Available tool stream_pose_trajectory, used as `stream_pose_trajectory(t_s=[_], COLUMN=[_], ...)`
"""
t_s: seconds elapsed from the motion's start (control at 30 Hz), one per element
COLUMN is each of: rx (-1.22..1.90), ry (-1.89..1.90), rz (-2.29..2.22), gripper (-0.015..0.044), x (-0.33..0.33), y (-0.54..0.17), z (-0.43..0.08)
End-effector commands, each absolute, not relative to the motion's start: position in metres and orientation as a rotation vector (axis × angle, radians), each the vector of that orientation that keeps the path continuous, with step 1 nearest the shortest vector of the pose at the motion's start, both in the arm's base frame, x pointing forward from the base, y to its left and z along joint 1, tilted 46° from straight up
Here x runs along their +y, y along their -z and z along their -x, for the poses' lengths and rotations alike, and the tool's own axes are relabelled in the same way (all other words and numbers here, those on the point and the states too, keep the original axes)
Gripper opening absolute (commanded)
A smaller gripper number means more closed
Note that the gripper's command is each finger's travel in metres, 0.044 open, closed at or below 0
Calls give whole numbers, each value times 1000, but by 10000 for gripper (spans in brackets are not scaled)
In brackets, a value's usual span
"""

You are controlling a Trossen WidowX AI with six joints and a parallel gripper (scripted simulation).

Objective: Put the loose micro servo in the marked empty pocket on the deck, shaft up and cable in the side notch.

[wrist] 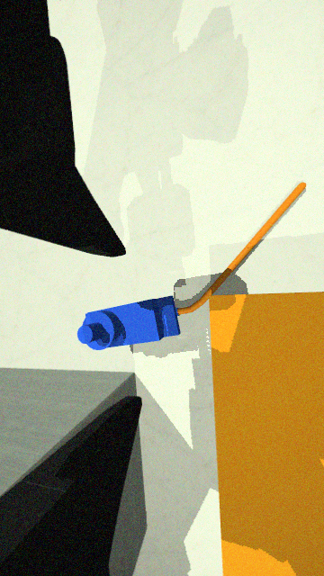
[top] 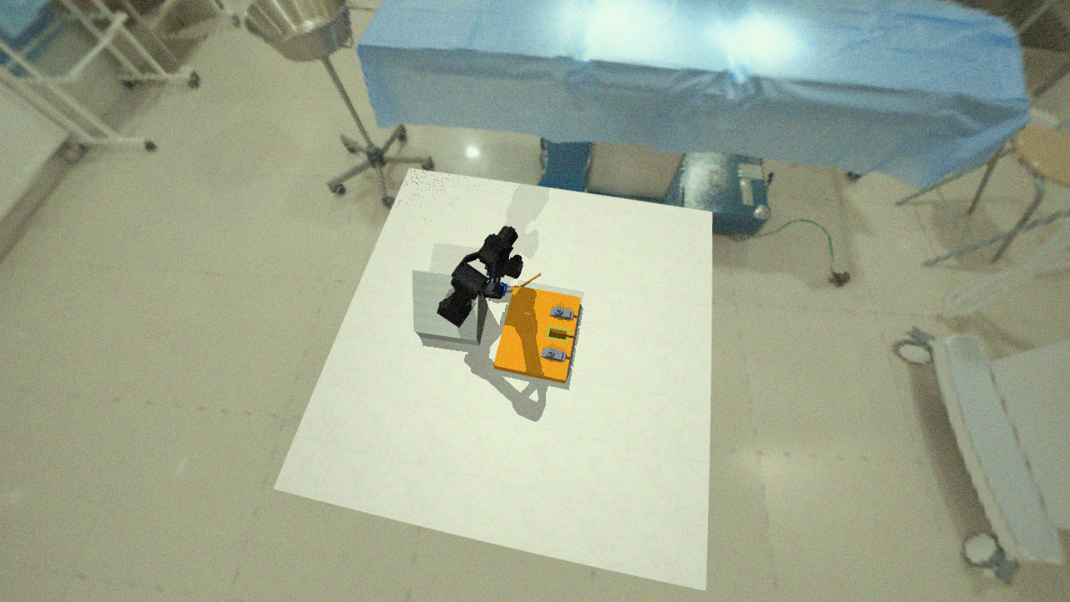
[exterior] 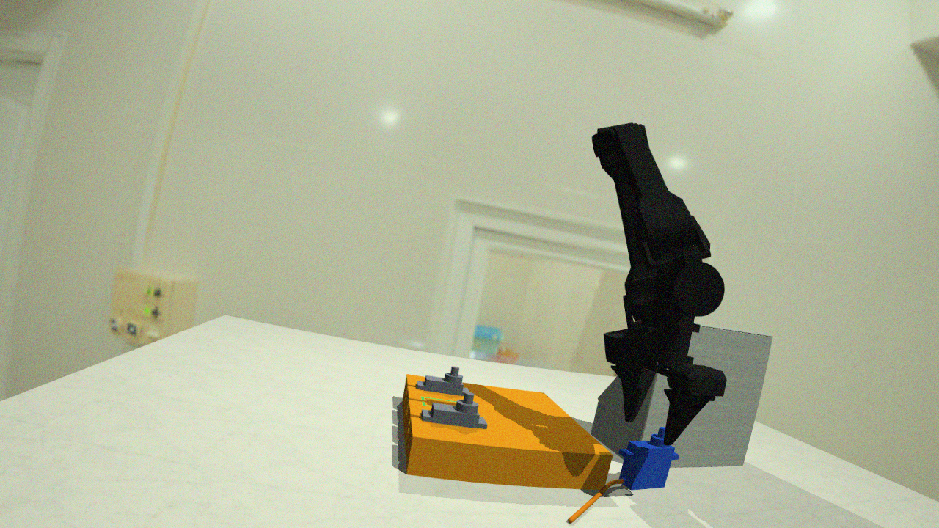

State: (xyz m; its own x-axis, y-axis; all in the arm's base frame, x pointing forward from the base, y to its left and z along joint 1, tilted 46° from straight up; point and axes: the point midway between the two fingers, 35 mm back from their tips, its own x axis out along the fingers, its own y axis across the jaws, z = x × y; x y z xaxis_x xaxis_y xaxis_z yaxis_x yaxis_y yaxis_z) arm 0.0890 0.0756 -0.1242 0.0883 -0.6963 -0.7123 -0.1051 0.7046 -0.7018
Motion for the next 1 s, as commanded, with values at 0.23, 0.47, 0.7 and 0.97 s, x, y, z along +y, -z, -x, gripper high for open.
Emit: stream_pose_trajectory(t_s=[0.23,0.47,0.7,0.97], rx=[1436,1436,1436,1436], ry=[500,501,501,501], rz=[714,714,714,714], gripper=[440,440,309,118], x=[63,55,55,55], y=[134,141,142,142], z=[-91,-92,-92,-92])
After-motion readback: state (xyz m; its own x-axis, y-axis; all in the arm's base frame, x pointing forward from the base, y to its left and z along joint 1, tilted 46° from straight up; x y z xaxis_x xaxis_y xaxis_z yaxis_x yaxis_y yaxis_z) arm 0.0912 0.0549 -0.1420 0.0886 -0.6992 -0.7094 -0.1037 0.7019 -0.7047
